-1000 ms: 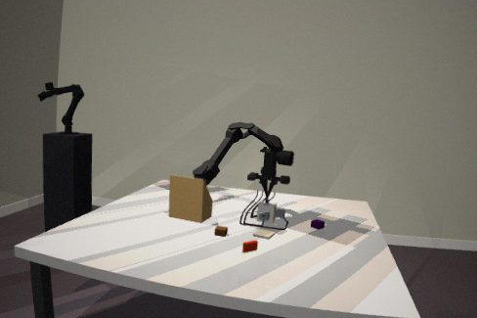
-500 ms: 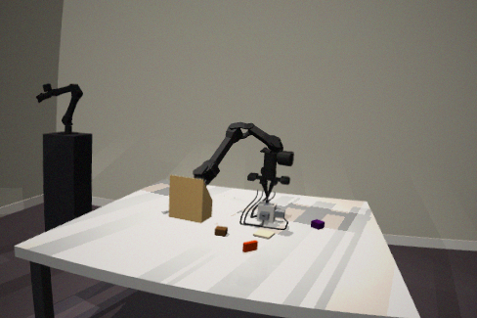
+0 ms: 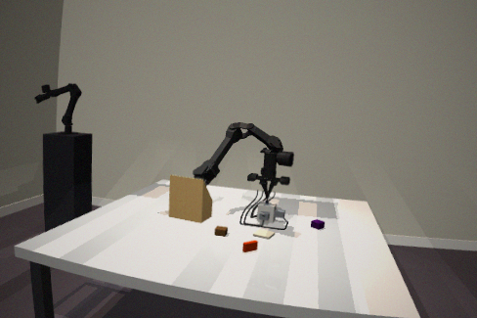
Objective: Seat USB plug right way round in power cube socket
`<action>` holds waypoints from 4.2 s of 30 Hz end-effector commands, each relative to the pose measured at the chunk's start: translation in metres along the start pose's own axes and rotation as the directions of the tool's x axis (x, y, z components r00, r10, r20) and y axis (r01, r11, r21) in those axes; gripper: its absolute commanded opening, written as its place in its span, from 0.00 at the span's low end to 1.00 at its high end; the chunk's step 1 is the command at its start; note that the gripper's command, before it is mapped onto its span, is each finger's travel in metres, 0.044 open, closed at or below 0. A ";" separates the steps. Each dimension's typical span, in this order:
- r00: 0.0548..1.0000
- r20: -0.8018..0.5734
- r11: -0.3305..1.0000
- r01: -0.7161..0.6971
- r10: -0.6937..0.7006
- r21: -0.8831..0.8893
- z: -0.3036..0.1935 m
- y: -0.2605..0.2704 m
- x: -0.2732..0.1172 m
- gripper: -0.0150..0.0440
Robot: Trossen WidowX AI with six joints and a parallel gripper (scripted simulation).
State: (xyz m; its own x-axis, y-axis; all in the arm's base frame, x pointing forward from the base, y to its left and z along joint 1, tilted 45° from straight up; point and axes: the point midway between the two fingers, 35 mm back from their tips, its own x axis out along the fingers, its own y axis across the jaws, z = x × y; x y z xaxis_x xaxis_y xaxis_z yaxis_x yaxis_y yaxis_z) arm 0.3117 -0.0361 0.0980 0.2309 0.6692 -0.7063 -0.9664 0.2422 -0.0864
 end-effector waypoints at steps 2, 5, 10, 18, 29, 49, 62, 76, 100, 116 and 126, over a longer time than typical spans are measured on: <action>1.000 0.003 1.000 0.001 -0.001 0.003 0.000 0.000 0.001 0.25; 1.000 0.003 1.000 0.001 -0.001 0.003 0.000 0.000 0.001 0.25; 1.000 0.003 1.000 0.001 -0.001 0.003 0.000 0.000 0.002 0.25; 1.000 0.003 1.000 0.001 -0.001 0.003 0.000 0.000 0.003 0.25; 1.000 0.003 1.000 0.001 -0.001 0.003 0.000 0.000 0.004 0.25; 1.000 0.003 1.000 0.001 -0.001 0.003 0.000 0.000 0.006 0.25; 1.000 0.003 1.000 0.001 -0.001 0.003 0.000 0.000 0.008 0.25; 1.000 0.003 1.000 0.001 -0.001 0.003 0.000 0.000 0.010 0.25; 1.000 0.003 1.000 0.001 -0.001 0.003 0.000 0.000 0.010 0.25; 1.000 0.000 1.000 0.005 -0.005 0.004 -0.001 -0.001 0.008 0.39; 1.000 0.000 1.000 0.005 -0.005 0.004 -0.001 -0.001 0.008 0.42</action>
State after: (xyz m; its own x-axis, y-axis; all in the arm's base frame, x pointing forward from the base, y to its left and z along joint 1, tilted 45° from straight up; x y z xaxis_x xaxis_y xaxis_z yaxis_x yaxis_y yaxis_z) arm 0.3140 -0.0313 0.0919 0.2362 0.6674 -0.7062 -0.9646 0.2487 -0.0877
